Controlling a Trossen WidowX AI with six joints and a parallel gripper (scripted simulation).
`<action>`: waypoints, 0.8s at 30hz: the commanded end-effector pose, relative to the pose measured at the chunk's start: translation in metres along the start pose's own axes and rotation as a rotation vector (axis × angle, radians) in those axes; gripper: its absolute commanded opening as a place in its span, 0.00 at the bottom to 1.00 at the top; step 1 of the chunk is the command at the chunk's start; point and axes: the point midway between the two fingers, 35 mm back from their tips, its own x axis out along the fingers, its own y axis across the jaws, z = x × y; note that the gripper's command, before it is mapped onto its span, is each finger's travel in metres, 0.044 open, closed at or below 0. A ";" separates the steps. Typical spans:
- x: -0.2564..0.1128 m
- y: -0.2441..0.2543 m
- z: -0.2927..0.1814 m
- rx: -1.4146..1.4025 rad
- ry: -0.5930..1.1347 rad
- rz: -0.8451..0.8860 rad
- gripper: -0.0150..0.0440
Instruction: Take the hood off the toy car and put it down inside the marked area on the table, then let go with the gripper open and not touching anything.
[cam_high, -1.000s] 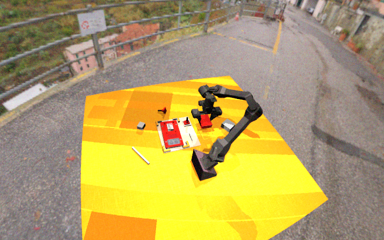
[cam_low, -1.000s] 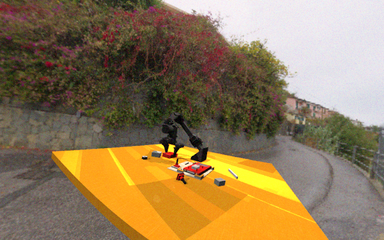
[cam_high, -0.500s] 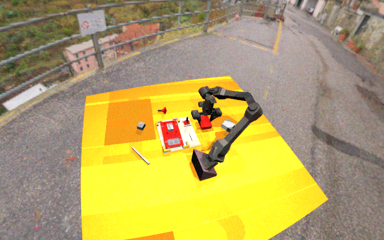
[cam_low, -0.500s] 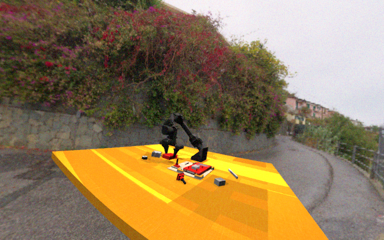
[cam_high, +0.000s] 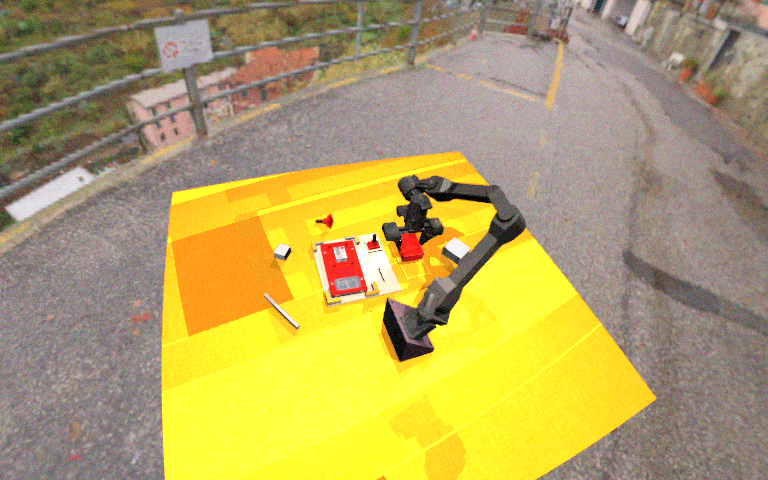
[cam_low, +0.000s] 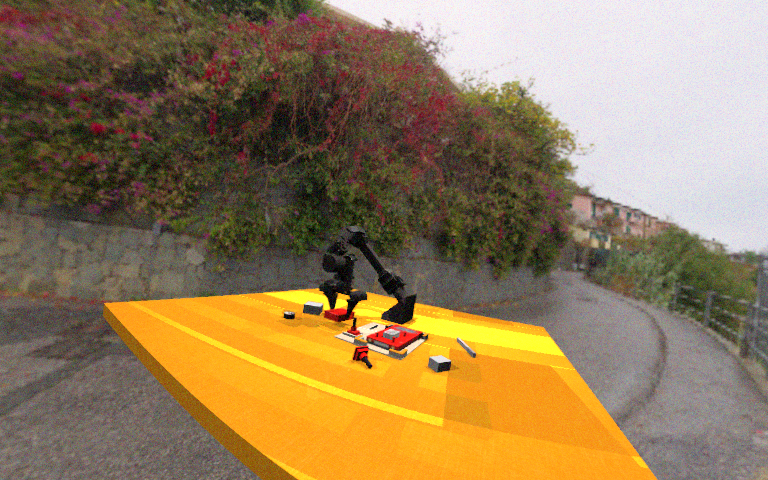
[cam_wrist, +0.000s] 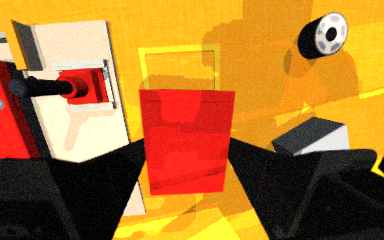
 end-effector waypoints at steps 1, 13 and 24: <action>0.004 0.000 -0.002 -0.007 0.006 -0.005 0.25; 0.007 0.000 -0.002 -0.007 0.006 -0.005 0.25; 0.013 0.000 -0.002 -0.007 0.006 -0.006 0.25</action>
